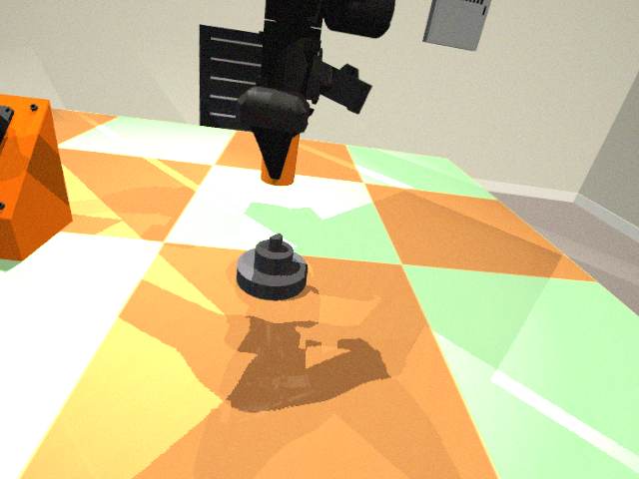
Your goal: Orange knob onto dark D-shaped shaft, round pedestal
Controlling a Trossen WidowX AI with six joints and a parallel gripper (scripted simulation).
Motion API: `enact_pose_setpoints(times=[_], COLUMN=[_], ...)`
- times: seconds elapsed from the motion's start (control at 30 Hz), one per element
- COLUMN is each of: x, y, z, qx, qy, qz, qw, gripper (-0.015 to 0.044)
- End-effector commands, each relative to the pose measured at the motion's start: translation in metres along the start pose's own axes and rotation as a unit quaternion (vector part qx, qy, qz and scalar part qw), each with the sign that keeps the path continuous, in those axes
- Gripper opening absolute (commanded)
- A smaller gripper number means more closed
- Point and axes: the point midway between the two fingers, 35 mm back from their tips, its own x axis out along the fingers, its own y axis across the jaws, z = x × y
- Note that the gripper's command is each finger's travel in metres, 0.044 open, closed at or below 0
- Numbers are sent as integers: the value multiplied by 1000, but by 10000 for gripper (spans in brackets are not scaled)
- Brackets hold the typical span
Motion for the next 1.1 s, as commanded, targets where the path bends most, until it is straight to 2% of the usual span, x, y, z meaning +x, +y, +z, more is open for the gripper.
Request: enact_pose_setpoints(times=[0.0,0.5,1.07], x=[3,17,42], y=[-14,-56,-59], z=[3,12,12], qx=[-4,-2,1], qy=[-3,-2,-2], qz=[-3,-13,-15], qw=[1000,1000,1000], gripper=[0,0,0])
